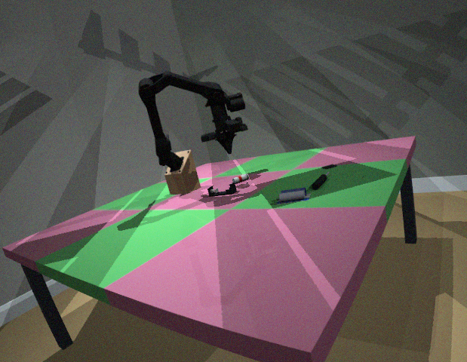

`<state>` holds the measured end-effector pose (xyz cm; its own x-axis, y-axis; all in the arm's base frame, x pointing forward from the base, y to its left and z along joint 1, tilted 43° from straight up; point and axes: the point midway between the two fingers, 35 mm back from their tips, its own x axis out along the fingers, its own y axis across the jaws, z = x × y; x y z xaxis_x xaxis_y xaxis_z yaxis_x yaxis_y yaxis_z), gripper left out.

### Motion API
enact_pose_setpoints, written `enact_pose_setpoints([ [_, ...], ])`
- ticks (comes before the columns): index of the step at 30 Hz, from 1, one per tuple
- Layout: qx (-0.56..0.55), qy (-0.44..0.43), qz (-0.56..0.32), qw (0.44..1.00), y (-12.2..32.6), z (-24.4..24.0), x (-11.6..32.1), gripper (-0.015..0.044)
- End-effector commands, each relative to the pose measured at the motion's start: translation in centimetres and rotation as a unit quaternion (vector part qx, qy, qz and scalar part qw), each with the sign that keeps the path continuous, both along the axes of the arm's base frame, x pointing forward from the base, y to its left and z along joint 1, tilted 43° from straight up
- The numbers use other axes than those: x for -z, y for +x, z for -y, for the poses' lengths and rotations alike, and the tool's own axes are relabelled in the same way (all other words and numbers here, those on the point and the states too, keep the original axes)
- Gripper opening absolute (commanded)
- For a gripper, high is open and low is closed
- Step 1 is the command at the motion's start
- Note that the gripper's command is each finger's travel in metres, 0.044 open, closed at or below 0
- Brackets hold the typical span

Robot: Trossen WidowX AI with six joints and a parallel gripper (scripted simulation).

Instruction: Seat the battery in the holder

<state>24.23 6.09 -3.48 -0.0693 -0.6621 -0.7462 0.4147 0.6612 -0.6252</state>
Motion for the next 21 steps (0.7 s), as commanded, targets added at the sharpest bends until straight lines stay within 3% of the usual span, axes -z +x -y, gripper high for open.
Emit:
enact_pose_setpoints([
  [1,0.004,-0.001,-0.003,1.0,-0.2,-0.1,-0.2,0.0],
  [6,0.001,-0.001,-0.002,1.0,-0.1,0.0,0.0,0.0],
  [12,-0.149,0.014,-0.136,0.979,0.2,0.8,1.7,0.0157],
  [15,-0.247,0.023,-0.224,0.942,0.3,1.3,2.9,0.0236],
  [21,-0.428,0.041,-0.385,0.817,0.4,2.4,5.2,0.0237],
])
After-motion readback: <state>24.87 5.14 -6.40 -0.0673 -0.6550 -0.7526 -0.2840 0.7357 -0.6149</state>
